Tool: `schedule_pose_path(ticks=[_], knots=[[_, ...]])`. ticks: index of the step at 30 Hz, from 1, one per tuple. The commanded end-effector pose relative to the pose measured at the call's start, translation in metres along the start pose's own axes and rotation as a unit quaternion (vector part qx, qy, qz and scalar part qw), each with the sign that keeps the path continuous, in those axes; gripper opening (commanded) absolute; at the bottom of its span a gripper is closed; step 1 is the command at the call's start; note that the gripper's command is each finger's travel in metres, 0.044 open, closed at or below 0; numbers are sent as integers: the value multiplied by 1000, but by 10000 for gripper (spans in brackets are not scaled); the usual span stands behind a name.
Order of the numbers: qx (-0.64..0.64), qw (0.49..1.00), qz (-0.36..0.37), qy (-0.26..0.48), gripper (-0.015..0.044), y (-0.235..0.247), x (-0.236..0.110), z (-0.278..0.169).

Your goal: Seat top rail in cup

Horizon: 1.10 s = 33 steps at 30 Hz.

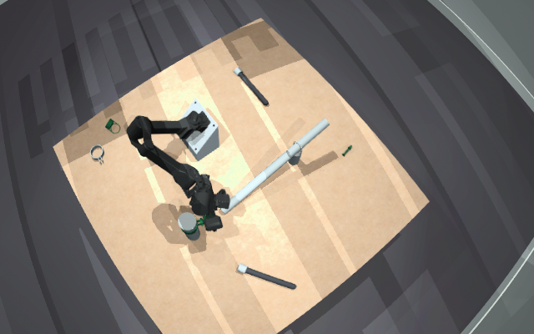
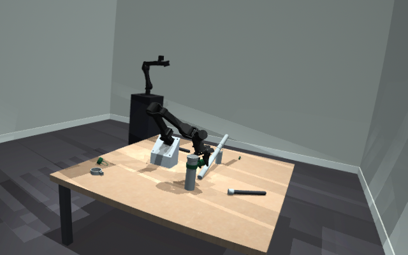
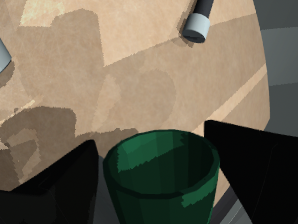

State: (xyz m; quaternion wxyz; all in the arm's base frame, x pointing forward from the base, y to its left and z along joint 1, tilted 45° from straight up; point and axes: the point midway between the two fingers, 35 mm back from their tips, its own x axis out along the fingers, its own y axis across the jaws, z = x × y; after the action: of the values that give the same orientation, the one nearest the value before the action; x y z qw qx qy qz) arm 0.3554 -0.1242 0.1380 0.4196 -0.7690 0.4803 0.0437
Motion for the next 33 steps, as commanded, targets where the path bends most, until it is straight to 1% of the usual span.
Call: schedule_pose_path(ticks=[1, 5, 7, 10, 11, 33], knots=[[-4, 1000, 2, -3, 204, 1, 1, 2], [-4, 1000, 2, -3, 99, 1, 1, 2], [-4, 1000, 2, -3, 85, 1, 1, 2], [-13, 1000, 2, -8, 7, 3, 0, 2], [-20, 1000, 2, -12, 0, 4, 0, 2], [-93, 994, 2, -54, 0, 18, -8, 0]])
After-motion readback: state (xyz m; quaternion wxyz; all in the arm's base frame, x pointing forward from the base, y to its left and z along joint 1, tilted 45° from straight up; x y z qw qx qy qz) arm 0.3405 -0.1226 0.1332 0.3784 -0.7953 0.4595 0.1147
